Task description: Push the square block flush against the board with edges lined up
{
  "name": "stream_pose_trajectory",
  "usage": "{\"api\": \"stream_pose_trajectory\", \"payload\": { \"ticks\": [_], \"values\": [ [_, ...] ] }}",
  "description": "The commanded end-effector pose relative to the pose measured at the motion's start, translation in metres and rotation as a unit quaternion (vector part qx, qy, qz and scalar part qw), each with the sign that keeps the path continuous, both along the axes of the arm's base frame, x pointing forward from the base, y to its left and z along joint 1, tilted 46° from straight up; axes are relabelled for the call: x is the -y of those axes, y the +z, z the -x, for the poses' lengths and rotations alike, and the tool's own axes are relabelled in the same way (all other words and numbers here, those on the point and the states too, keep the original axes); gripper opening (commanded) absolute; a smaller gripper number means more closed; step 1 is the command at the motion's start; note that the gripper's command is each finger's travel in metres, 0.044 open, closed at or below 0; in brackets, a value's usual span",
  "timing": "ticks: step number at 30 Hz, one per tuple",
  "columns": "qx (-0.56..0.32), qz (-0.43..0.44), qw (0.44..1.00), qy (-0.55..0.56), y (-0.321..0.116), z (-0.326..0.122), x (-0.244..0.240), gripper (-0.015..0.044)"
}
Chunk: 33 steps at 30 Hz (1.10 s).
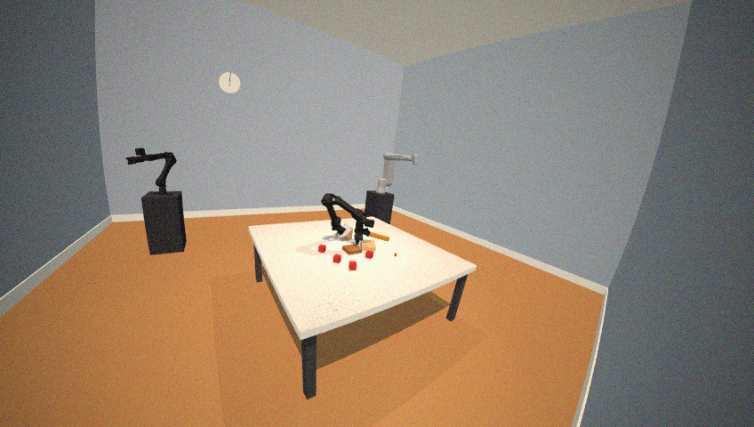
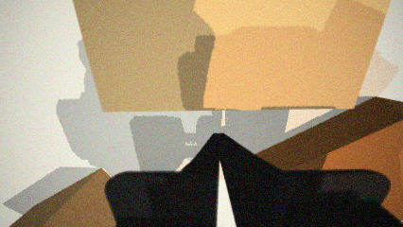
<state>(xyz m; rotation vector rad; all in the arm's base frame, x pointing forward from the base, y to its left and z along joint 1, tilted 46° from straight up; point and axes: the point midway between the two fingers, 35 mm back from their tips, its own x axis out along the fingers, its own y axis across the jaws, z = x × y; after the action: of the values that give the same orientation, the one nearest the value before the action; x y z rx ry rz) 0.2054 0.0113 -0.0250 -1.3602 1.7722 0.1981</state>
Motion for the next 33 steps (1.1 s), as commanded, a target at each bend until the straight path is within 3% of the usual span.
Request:
{"api": "stream_pose_trajectory", "payload": {
  "ticks": [1, 33],
  "values": [
    [0.003, 0.001, 1.0, 0.006, -0.003, -0.001, 0.002, 0.0],
    [0.004, 0.0, 1.0, 0.006, -0.019, -0.018, -0.015, 0.0]
  ]
}}
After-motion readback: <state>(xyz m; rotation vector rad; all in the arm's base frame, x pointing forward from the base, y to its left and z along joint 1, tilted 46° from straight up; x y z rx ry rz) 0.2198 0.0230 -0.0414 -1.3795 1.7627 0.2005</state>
